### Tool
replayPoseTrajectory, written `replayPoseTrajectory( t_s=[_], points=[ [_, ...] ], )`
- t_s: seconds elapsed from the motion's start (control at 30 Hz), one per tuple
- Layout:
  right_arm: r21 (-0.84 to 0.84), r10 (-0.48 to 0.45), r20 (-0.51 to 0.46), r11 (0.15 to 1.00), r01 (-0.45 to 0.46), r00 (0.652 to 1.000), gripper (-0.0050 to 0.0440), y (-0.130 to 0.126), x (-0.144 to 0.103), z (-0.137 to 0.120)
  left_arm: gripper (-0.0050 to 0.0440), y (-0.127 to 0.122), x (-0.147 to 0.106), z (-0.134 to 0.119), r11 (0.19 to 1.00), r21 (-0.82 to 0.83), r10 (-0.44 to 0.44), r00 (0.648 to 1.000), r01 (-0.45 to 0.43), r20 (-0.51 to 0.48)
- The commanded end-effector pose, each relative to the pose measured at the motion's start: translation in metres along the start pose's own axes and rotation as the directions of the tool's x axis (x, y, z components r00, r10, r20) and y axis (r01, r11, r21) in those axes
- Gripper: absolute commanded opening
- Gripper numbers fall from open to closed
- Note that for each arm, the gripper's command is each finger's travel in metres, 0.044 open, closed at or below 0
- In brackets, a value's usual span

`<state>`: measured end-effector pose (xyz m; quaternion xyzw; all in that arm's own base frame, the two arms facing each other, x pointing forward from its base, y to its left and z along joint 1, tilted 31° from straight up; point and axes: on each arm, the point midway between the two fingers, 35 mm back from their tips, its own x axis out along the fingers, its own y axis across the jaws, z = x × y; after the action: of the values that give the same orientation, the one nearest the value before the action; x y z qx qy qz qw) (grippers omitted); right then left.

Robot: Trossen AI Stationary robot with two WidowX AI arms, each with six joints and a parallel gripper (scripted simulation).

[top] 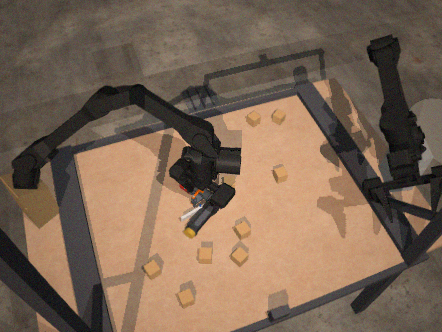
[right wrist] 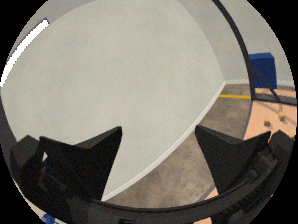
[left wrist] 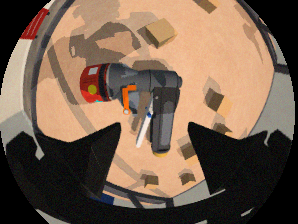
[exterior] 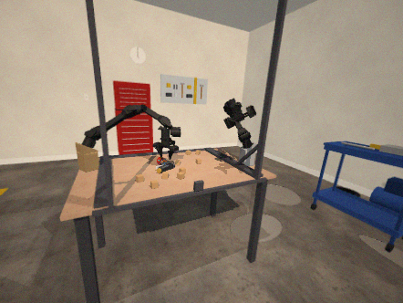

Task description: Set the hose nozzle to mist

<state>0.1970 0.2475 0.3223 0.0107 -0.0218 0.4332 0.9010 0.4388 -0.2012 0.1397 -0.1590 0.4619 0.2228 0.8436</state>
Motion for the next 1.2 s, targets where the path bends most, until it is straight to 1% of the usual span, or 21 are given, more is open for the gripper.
replayPoseTrajectory(
  t_s=[0.0,0.17,0.43,0.83,0.97,1.17],
  points=[
    [-0.002,0.002,0.018,1.0,-0.002,1.0,0.0407,0.001,-0.001,0.007,0.0362,-0.012,-0.002,-0.012,0.999,-0.008,0.037,0.999,-0.037,-0.004],
    [-0.002,0.002,0.018,1.0,-0.002,1.0,0.0407,0.001,-0.001,0.007,0.0362,-0.016,0.004,-0.026,0.996,-0.006,0.087,0.996,-0.087,-0.006],
    [-0.002,0.002,0.018,1.0,-0.002,1.0,0.0407,0.001,-0.001,0.007,0.0362,-0.018,0.007,-0.033,0.994,-0.003,0.11,0.994,-0.11,-0.005],
    [-0.002,0.002,0.018,1.0,-0.002,1.0,0.0407,0.001,-0.001,0.007,0.0362,-0.019,0.007,-0.033,0.994,-0.001,0.106,0.994,-0.106,-0.005],
    [-0.002,0.002,0.018,1.0,-0.002,1.0,0.0407,0.001,-0.001,0.007,0.0362,-0.016,0.02,-0.034,0.994,-0.001,0.107,0.994,-0.107,-0.004],
    [-0.002,0.002,0.018,1.0,-0.002,1.0,0.0407,0.001,-0.001,0.007,0.0362,-0.015,0.029,-0.033,0.994,0.004,0.105,0.994,-0.105,-0.004]
  ],
)
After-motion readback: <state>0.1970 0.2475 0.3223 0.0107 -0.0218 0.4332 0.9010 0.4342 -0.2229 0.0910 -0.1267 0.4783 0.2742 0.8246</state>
